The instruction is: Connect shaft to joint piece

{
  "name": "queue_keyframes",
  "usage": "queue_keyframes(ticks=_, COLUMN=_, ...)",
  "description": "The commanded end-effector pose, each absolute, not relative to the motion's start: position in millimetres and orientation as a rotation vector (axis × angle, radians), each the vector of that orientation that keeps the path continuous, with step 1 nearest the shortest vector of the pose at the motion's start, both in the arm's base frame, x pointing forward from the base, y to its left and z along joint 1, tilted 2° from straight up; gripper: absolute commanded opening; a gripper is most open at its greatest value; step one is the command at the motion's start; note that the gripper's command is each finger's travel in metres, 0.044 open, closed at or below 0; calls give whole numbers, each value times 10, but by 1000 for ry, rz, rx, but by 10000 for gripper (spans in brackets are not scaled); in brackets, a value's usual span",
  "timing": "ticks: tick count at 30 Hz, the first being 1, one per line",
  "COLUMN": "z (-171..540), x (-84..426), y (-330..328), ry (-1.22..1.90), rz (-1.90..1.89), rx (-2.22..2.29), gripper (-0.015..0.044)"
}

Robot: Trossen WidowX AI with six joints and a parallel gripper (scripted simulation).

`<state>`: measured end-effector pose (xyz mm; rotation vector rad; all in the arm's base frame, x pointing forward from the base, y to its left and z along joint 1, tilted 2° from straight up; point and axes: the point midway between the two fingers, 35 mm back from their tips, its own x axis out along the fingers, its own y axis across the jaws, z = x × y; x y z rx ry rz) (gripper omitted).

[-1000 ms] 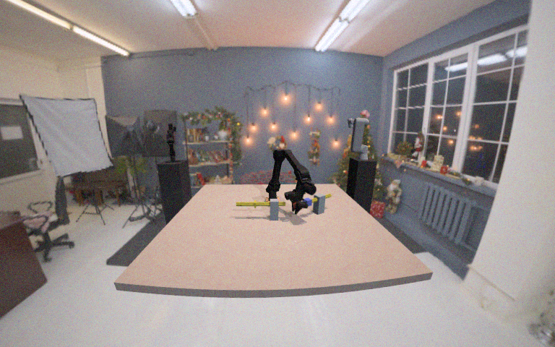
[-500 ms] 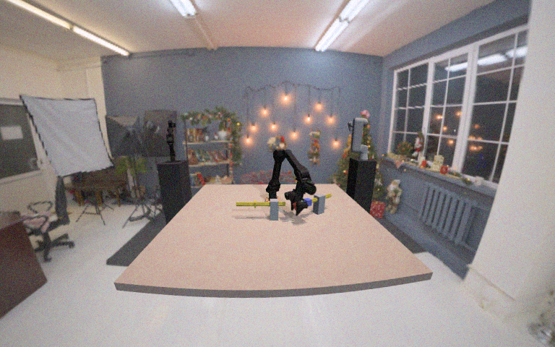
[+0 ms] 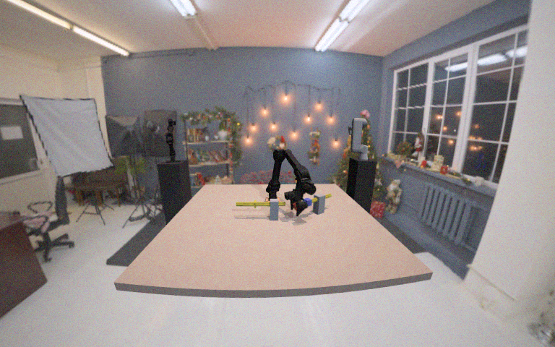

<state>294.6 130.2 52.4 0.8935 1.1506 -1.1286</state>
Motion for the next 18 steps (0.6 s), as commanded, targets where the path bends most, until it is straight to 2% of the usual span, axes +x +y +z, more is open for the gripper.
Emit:
queue_keyframes(ticks=1, z=549, x=2941, y=1287, ry=1213, rz=-1112, rx=931, gripper=440)
queue_keyframes(ticks=12, z=793, x=2956, y=1274, ry=1490, rz=-937, rx=1166, gripper=440)
queue_keyframes(ticks=18, z=808, x=2958, y=1270, ry=1506, rz=-924, rx=1178, gripper=440)
